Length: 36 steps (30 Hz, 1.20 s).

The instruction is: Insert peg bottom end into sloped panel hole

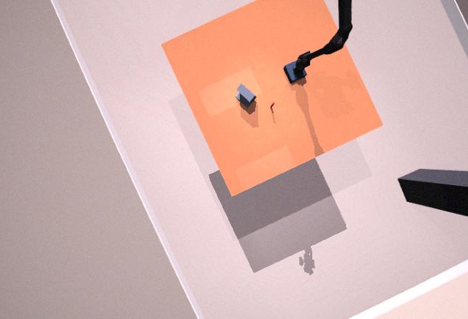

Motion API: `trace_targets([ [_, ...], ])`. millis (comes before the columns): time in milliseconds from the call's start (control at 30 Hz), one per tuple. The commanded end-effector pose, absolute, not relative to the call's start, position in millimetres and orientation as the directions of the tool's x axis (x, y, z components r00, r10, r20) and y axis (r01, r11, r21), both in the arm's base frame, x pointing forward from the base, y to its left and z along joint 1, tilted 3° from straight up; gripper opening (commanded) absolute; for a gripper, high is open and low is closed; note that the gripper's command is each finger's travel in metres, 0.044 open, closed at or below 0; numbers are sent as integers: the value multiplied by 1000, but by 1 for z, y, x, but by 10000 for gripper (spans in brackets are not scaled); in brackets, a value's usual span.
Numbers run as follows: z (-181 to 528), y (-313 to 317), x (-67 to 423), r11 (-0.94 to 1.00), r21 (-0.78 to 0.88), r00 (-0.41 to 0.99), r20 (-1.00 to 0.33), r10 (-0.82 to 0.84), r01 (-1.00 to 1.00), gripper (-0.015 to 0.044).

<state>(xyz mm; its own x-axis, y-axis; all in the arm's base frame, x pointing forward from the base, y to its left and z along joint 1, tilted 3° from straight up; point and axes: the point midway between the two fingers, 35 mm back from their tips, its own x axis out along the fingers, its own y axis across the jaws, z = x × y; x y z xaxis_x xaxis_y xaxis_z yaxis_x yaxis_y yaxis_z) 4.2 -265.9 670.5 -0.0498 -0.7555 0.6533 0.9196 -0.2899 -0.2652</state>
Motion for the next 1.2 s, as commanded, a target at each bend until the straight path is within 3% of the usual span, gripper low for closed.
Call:
trace_targets([
  [0,656,-285,24,-205,-283,7,603,-798,937,440],
  [500,606,-323,96,70,-318,211,435,-875,946,440],
  [1167,537,-326,196,387,-326,464,204,-862,862,440],
])
